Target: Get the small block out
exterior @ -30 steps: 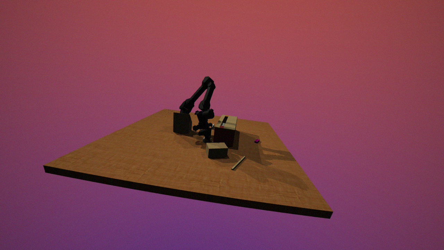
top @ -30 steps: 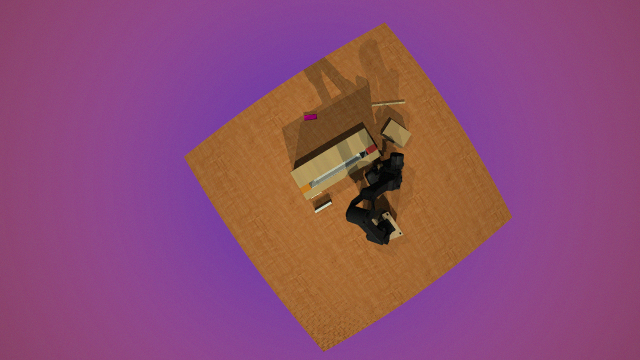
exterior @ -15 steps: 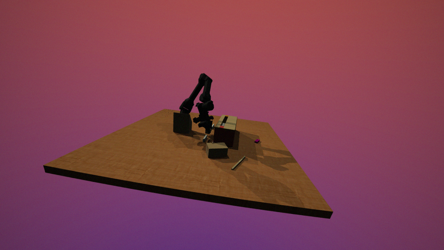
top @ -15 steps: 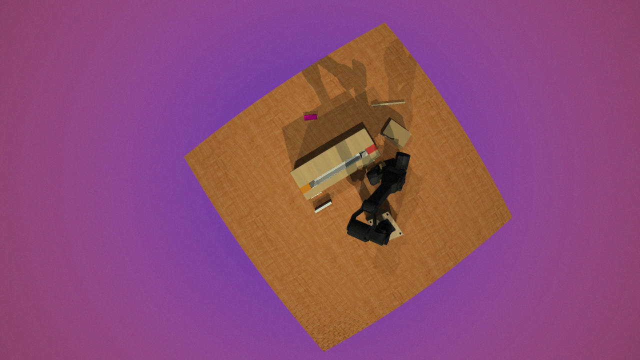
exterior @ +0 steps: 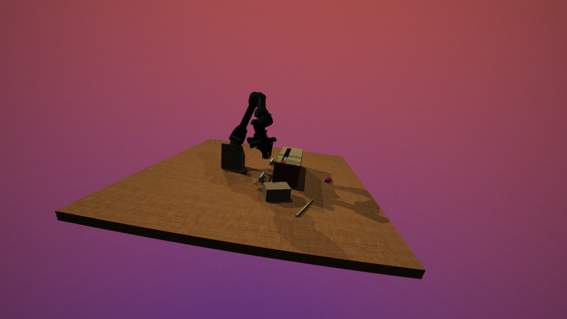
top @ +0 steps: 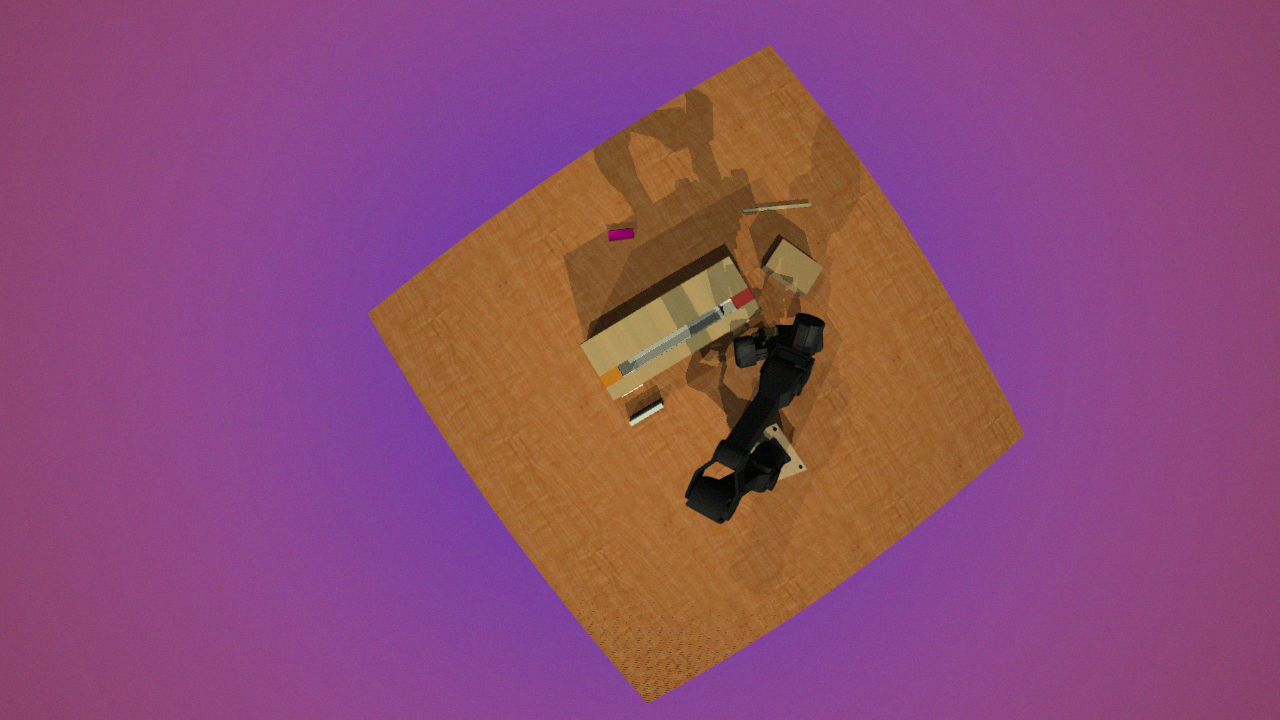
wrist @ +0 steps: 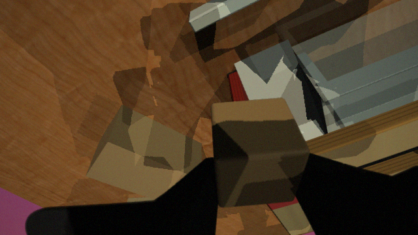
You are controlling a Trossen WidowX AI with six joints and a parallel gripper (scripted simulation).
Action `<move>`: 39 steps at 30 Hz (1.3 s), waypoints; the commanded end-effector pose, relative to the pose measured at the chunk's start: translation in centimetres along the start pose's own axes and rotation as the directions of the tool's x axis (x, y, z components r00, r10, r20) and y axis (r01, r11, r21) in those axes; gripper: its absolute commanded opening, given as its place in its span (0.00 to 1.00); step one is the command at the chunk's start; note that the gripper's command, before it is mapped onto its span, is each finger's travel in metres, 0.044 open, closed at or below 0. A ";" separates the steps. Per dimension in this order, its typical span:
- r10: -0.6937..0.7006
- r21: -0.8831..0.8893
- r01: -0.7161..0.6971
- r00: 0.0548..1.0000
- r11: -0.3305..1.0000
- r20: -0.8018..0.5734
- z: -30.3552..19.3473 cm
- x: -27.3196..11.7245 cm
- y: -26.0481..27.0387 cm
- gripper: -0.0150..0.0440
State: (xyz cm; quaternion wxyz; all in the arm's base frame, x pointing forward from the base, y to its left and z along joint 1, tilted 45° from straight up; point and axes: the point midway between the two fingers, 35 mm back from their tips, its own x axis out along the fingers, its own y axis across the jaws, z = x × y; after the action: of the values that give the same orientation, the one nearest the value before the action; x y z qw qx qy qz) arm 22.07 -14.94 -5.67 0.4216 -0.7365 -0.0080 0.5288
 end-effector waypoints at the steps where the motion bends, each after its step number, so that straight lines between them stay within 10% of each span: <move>1: 0.036 0.070 -0.035 0.999 0.997 -0.018 -0.4 -1.6 0.0 0.25; 39: 0.057 0.117 -0.053 0.998 0.992 -0.030 -0.6 -2.6 -0.1 0.25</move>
State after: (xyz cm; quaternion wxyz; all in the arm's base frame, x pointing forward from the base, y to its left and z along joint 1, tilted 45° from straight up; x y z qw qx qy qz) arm 21.44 -16.37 -3.51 0.4487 -0.7207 0.0470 0.5263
